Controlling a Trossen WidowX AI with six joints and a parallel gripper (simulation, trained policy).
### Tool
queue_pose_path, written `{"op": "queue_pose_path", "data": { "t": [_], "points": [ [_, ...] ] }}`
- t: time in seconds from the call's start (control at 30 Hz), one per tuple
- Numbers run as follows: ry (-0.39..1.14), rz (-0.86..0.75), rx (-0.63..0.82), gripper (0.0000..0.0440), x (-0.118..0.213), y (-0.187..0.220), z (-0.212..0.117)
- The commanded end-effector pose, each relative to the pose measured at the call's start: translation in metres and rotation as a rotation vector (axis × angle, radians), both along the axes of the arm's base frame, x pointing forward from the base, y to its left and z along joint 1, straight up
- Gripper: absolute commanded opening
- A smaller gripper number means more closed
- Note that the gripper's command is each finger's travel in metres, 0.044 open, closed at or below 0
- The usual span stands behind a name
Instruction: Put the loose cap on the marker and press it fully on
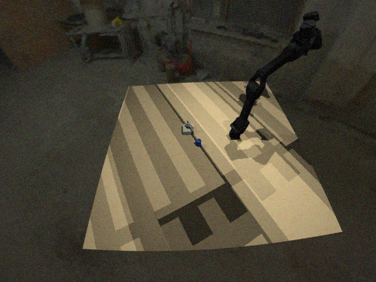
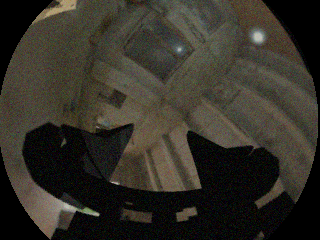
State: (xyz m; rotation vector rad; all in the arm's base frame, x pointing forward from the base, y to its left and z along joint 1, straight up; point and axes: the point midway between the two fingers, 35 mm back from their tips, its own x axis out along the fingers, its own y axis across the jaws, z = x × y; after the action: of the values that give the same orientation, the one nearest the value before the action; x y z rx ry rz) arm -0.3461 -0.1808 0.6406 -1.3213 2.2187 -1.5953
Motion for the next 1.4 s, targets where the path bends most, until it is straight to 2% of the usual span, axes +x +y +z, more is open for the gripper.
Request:
{"op": "queue_pose_path", "data": {
  "t": [0.0,0.2,0.27,1.37],
  "points": [
    [-0.003,0.005,0.003,0.0374,0.001,-0.003,-0.001],
    [-0.026,0.050,0.021,0.0223,0.009,-0.023,-0.009],
    [-0.033,0.067,0.029,0.0199,0.012,-0.031,-0.012],
    [-0.152,0.324,0.205,0.0261,0.090,-0.138,-0.074]
  ]
}}
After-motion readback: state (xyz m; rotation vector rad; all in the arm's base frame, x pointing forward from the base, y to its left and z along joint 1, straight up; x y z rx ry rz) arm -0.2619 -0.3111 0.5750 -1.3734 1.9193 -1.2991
